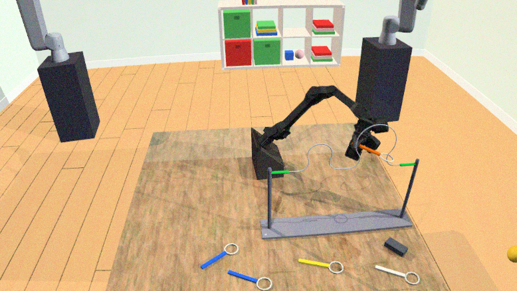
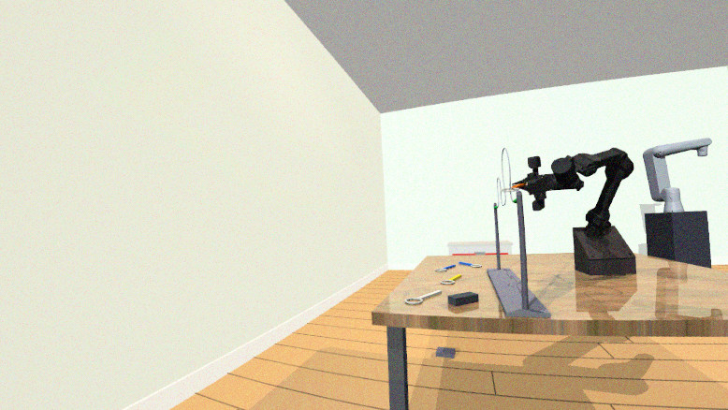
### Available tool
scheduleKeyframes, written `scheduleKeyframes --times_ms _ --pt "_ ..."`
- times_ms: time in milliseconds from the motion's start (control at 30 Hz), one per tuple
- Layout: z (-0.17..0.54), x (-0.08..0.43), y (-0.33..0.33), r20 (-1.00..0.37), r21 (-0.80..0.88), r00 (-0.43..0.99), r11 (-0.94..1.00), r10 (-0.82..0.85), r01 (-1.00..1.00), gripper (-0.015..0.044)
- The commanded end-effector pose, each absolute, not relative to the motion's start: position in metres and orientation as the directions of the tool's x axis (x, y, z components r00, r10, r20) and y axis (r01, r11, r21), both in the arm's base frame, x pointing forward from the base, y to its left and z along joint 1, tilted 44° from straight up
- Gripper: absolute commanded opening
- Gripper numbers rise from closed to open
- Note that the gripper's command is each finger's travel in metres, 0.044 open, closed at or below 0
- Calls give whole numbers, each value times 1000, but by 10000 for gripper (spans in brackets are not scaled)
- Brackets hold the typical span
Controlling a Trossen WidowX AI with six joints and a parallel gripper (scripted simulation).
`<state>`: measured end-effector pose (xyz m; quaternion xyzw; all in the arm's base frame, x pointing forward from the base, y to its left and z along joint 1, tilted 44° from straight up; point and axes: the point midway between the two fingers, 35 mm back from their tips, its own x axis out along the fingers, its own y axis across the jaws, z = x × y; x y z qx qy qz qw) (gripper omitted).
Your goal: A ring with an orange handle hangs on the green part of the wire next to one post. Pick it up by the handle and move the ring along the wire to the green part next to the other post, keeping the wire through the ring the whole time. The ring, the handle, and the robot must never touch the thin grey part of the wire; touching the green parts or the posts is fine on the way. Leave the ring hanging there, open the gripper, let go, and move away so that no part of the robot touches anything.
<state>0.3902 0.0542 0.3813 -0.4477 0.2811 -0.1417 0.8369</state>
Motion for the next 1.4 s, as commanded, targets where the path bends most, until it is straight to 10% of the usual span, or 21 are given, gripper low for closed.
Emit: scheduleKeyframes --times_ms 0,1367 --pt "389 388 50 -330 -836 802 549 -498 -3 -150" --pt "426 388 35 -265 -928 795 368 -545 -58 -150"
